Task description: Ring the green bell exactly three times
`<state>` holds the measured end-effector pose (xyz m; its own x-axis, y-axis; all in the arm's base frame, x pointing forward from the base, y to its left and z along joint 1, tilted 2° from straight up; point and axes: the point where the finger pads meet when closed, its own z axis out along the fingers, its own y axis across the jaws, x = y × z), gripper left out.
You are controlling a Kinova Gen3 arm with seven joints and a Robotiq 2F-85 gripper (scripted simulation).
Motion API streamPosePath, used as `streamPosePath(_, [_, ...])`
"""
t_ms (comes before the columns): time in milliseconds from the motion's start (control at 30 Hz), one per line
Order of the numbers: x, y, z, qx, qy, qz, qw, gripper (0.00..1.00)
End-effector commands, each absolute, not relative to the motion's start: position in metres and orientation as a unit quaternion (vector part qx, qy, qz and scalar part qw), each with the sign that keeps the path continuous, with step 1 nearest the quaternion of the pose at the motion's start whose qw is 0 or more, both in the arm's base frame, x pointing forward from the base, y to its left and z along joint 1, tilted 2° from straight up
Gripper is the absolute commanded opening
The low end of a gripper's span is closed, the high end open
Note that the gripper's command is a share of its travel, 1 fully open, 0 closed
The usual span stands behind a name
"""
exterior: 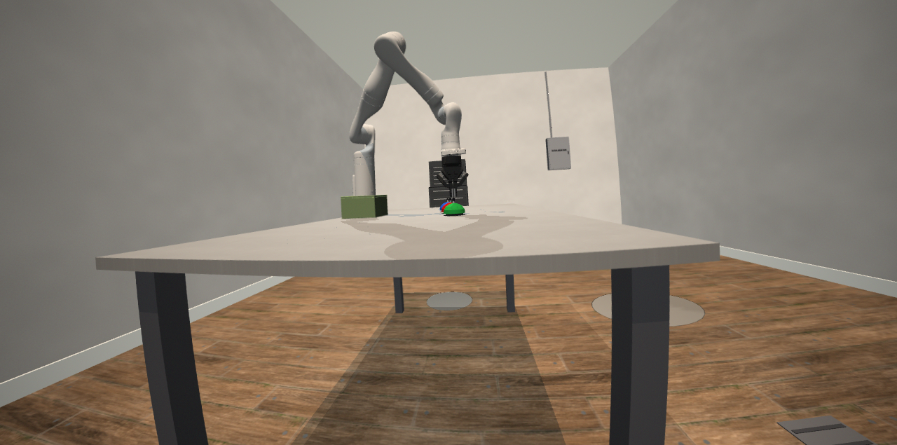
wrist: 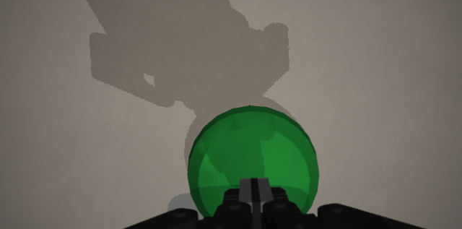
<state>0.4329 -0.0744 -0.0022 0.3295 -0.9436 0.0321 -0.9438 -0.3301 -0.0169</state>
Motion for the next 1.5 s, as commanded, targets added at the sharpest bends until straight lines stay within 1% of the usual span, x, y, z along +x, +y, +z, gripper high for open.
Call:
streamPosePath(0, [0.4328, -0.0735, -0.0021, 0.816, -0.578, 0.018, 0.002, 0.00])
streamPosePath(1467, [0.4329, -0.0736, -0.0060, 0.816, -0.578, 0.018, 0.002, 0.00])
